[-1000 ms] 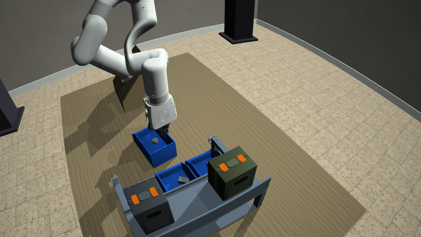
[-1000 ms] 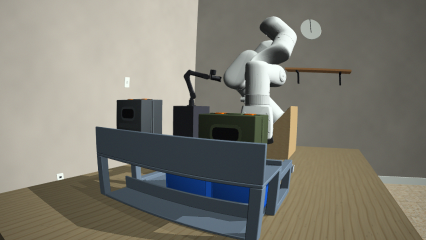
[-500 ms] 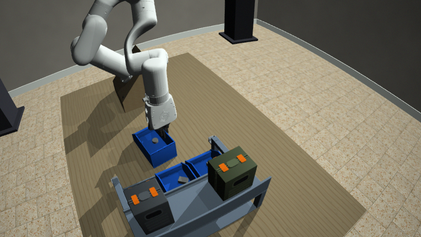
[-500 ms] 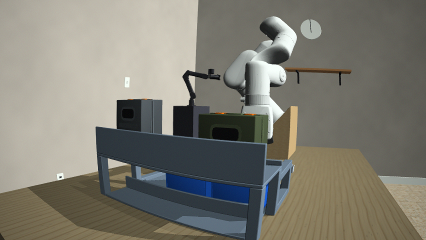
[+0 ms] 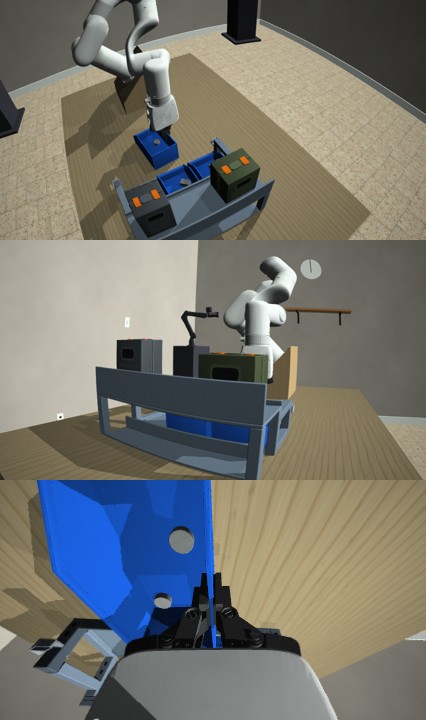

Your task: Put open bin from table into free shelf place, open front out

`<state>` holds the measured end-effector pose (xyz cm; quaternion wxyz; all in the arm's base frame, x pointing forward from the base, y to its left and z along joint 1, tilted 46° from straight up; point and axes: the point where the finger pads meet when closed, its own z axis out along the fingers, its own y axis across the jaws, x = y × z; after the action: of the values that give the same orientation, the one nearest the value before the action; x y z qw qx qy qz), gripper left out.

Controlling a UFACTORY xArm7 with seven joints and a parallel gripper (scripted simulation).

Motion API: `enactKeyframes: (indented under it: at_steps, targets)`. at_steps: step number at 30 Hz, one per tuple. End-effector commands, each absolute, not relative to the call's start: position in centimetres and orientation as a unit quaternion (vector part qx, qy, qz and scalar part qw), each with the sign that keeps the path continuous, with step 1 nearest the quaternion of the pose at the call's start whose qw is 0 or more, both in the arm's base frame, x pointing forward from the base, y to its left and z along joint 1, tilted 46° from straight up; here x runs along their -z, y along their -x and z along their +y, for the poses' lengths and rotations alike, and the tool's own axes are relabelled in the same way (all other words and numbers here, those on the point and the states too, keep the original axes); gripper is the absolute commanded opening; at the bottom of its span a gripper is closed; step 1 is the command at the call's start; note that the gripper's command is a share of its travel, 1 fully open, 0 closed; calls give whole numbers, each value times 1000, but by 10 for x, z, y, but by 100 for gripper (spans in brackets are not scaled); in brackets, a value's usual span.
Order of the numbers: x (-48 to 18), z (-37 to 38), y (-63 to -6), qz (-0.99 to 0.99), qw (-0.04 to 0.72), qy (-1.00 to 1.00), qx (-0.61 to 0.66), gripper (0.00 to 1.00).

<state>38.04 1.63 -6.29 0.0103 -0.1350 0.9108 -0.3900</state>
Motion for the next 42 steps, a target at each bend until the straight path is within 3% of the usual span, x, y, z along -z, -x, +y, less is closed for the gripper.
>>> enactKeyframes:
  at_steps: [1, 42]
  targets:
    - [58, 23, -381, 911, 13, 136, 389, 0]
    - [39, 42, -378, 911, 13, 136, 389, 0]
